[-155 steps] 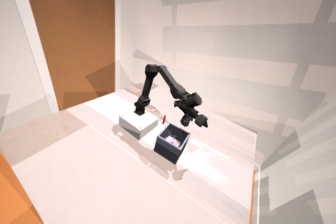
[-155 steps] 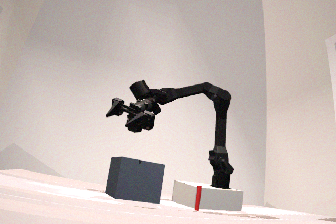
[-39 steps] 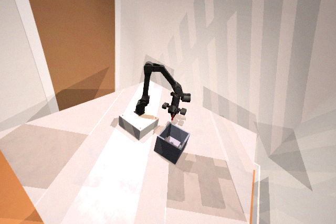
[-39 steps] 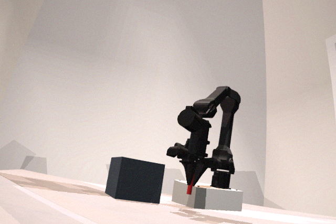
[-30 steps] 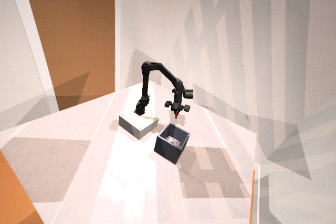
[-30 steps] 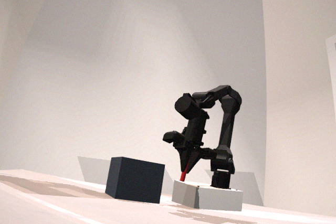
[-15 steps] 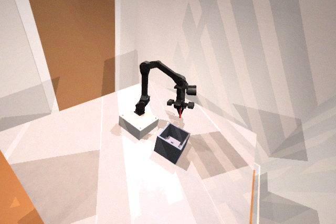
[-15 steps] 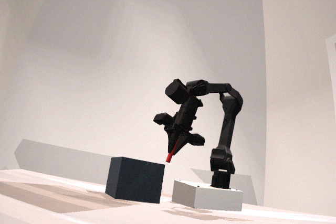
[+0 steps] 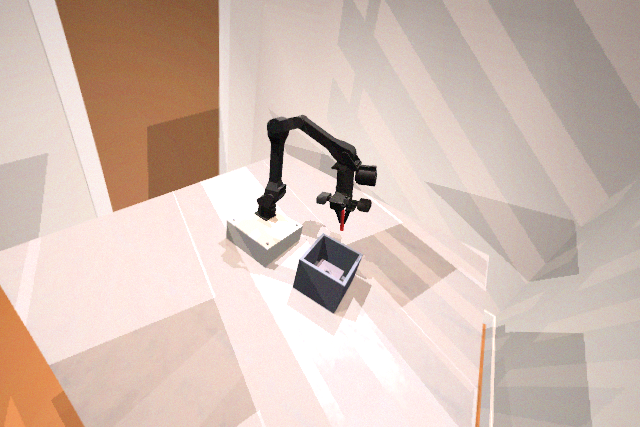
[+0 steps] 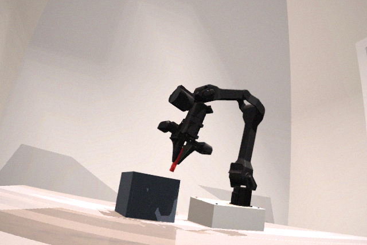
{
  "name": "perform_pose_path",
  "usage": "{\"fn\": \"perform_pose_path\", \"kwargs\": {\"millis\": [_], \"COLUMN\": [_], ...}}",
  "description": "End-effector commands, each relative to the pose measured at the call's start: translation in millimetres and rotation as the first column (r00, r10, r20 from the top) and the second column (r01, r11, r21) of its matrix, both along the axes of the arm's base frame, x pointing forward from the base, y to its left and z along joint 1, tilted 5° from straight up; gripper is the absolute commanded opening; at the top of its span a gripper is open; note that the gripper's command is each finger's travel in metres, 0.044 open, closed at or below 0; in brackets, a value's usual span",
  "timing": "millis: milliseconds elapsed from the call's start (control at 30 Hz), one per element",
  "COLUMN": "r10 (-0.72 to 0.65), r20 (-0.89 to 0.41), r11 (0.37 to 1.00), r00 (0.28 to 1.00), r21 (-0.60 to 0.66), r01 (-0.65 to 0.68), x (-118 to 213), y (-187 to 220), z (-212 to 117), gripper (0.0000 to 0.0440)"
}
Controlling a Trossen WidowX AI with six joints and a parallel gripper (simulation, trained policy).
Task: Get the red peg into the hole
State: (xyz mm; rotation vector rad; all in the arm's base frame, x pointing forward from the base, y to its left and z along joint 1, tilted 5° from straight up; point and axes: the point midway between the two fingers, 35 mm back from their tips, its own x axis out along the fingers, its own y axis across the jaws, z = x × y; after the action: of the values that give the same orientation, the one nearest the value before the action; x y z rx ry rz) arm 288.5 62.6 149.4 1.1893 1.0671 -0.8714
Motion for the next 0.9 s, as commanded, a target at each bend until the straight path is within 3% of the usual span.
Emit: {"fn": "perform_pose_path", "kwargs": {"millis": [0,867], "r10": [-0.009,-0.043], "r20": [-0.012,-0.112], "r11": [1.000,0.998], "r00": [1.000,0.993], "r21": [-0.013,-0.047], "r01": [0.009,0.038], "x": [2,25], "y": [-9,-71], "z": [-1,-21], "gripper": [0.0000,0.0000]}}
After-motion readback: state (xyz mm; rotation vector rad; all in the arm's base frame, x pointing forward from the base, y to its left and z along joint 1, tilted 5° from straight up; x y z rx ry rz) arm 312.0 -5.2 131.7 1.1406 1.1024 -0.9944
